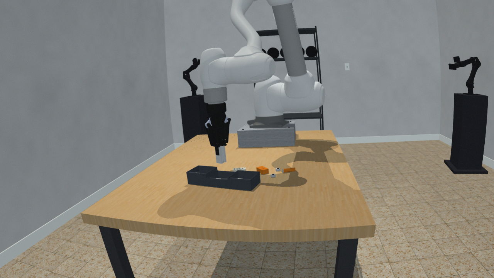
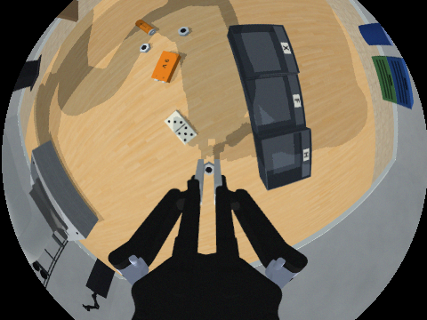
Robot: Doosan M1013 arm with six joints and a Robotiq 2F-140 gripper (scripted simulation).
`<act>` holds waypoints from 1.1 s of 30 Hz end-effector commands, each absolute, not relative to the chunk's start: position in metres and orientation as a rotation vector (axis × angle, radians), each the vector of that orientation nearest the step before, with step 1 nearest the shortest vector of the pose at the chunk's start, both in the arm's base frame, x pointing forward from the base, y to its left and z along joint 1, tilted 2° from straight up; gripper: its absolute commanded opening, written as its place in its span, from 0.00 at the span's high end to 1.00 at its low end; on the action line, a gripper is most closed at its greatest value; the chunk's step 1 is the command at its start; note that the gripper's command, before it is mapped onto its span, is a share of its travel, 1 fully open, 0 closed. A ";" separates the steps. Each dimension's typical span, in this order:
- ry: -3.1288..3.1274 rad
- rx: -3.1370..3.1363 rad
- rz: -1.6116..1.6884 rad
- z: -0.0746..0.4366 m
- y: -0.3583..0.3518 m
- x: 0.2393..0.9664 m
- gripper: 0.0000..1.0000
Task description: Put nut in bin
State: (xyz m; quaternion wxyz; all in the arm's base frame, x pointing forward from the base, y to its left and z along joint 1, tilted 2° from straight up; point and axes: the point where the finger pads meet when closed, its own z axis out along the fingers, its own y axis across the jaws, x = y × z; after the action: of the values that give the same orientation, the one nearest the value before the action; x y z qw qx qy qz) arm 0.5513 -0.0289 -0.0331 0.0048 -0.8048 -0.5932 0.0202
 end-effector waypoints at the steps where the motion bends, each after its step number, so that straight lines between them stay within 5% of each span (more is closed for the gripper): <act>1: -1.858 -2.520 0.063 -0.027 -0.029 0.552 0.93; 33: -1.858 -2.520 0.063 -0.005 0.014 0.586 0.93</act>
State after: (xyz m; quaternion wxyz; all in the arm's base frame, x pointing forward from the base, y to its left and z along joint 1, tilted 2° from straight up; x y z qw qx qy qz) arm 0.5845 0.0123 -0.0051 0.0048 -0.8049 -0.5930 0.0199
